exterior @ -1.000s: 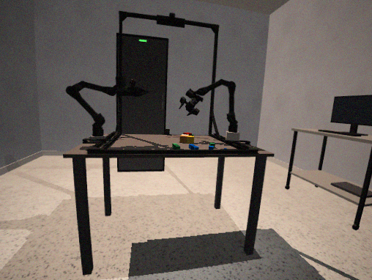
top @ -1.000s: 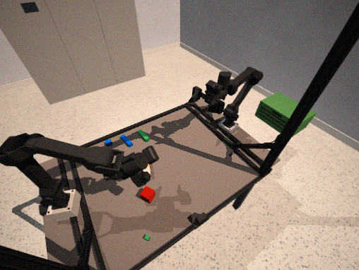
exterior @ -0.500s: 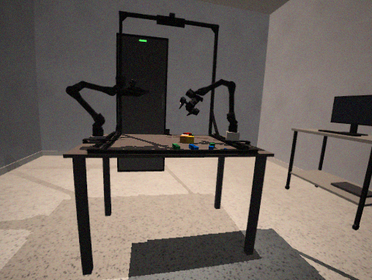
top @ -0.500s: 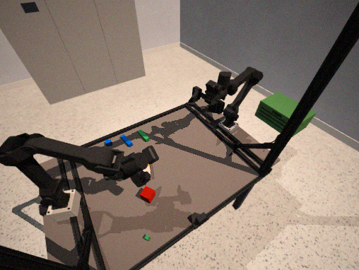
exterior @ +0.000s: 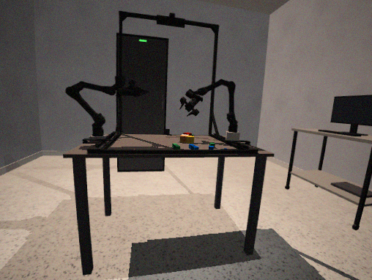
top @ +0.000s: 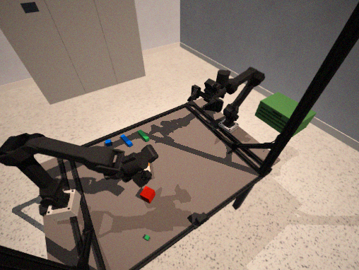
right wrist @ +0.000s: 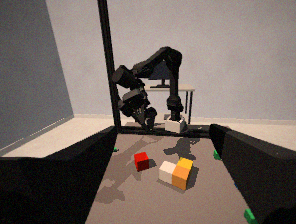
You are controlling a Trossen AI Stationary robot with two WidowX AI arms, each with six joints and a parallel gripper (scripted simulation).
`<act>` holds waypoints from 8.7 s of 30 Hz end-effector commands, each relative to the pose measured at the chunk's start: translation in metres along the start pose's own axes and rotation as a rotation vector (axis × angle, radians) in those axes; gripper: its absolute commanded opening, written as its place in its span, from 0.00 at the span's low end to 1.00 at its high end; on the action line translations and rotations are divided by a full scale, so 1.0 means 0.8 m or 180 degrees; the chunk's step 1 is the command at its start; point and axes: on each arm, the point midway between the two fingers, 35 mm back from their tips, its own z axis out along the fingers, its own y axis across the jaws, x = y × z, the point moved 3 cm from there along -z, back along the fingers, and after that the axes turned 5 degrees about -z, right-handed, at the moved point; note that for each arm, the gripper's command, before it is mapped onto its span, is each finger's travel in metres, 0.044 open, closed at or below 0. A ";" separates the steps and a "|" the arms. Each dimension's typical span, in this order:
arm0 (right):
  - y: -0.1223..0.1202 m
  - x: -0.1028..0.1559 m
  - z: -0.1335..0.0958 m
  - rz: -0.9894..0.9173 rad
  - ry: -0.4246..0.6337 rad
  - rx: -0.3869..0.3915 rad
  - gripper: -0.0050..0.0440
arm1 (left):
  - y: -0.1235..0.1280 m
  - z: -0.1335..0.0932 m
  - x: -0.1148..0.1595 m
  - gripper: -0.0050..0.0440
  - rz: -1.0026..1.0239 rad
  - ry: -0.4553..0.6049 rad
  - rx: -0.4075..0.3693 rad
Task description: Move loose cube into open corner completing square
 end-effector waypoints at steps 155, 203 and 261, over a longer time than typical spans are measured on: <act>-0.040 -0.077 -0.188 0.0011 0.0108 0.0002 0.92 | -0.108 0.079 -0.034 0.10 -0.6795 0.2181 0.2644; -0.040 -0.077 -0.188 0.0011 0.0108 0.0002 0.92 | -0.230 0.148 0.063 0.10 -0.8317 0.3182 0.2214; -0.040 -0.077 -0.188 0.0011 0.0108 0.0002 0.92 | -0.167 0.088 0.095 0.86 -0.8317 0.3183 0.2215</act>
